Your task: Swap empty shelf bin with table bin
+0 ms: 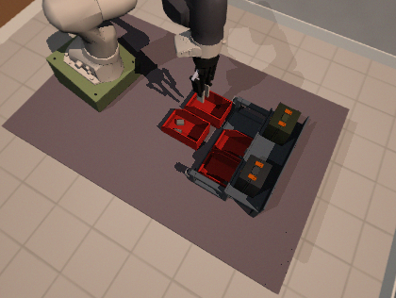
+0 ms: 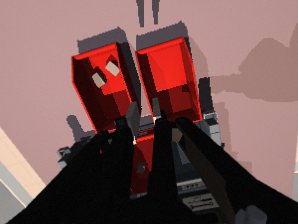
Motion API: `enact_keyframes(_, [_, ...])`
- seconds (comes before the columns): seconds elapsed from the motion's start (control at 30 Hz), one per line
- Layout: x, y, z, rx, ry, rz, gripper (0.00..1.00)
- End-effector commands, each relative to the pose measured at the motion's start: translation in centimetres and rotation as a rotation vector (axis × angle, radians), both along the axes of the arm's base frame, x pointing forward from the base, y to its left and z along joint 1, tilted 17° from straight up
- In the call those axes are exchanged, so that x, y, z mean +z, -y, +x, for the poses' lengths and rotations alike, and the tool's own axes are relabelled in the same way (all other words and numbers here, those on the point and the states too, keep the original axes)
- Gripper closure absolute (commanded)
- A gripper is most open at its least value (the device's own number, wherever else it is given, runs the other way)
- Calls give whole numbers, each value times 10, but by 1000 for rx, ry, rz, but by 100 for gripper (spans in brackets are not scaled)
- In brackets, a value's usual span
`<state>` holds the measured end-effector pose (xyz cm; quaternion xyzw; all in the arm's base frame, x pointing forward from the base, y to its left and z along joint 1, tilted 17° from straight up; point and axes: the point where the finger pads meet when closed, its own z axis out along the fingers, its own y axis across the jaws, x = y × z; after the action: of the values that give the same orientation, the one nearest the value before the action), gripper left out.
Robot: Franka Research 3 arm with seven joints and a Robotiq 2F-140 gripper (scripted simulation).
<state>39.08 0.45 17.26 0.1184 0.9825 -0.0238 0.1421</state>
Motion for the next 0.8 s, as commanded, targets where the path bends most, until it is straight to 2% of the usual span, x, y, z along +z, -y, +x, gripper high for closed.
enact_keyframes(0.0, [1,2,2,85,5,-23,85])
enact_keyframes(0.43, [-1,2,3,86,5,-23,85])
enact_keyframes(0.77, [-14,4,7,86,4,-23,85])
